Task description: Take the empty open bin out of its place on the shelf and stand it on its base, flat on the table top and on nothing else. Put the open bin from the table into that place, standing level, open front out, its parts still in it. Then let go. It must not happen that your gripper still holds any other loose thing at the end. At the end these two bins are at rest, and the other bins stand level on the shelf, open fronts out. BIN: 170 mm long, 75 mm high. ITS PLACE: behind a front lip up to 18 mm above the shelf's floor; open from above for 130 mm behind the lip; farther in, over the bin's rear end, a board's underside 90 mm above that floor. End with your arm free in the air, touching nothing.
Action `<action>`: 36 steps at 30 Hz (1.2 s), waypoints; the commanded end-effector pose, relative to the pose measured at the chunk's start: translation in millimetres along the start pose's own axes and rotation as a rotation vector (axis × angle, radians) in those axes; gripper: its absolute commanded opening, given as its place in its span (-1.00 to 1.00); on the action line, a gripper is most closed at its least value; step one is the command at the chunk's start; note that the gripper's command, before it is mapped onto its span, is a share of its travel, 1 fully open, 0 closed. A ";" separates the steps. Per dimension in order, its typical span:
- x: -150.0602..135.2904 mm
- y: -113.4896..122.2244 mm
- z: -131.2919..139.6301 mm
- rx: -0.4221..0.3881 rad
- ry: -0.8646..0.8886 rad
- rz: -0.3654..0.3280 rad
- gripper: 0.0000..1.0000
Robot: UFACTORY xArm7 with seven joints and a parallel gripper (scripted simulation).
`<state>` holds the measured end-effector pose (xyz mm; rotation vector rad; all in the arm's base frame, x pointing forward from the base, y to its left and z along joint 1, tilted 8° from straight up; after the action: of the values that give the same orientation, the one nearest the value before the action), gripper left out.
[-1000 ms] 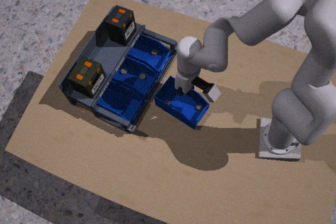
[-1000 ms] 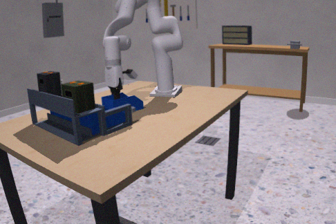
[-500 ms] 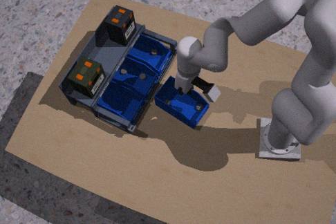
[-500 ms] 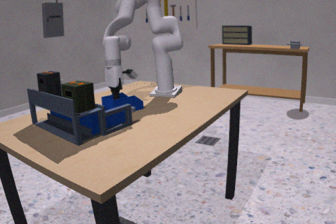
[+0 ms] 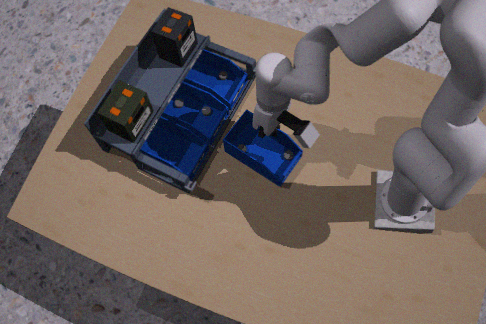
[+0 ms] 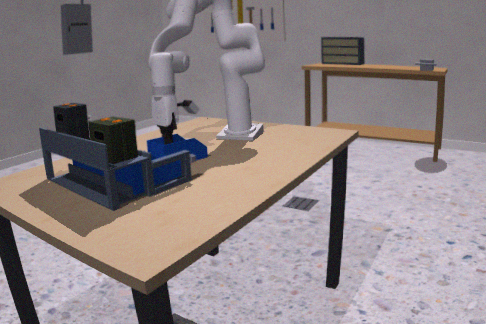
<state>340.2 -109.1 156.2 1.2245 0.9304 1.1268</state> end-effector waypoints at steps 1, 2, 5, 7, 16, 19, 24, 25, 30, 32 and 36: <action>-0.1 0.8 1.0 -0.003 0.000 0.000 -1.00; -0.1 0.9 1.0 -0.003 0.000 0.000 -1.00; -0.1 1.8 1.0 -0.003 0.000 0.000 -1.00; -0.1 3.1 1.0 -0.003 0.000 0.000 -1.00; -0.1 13.2 0.9 -0.003 0.000 0.000 -1.00; -0.1 20.0 0.9 -0.003 0.000 0.000 -1.00; -0.1 33.8 0.9 -0.003 0.000 0.000 -1.00; -0.1 36.8 0.9 -0.003 0.000 0.000 -1.00; -0.1 49.1 0.8 -0.003 0.000 0.000 -1.00; -0.1 52.1 0.8 -0.003 0.000 0.000 -1.00; -0.1 63.7 0.8 -0.003 0.000 0.000 -1.00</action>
<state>333.7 -110.0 205.9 1.2248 0.9312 1.1264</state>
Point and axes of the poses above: the point where the finger pads meet when closed, its own y axis back along the fingers, its own x axis across the jaws, z = x × y, the point moved 7 cm from there along y, back along the fingers, and after that the axes turned 10 degrees about y, right-handed, at the moved point
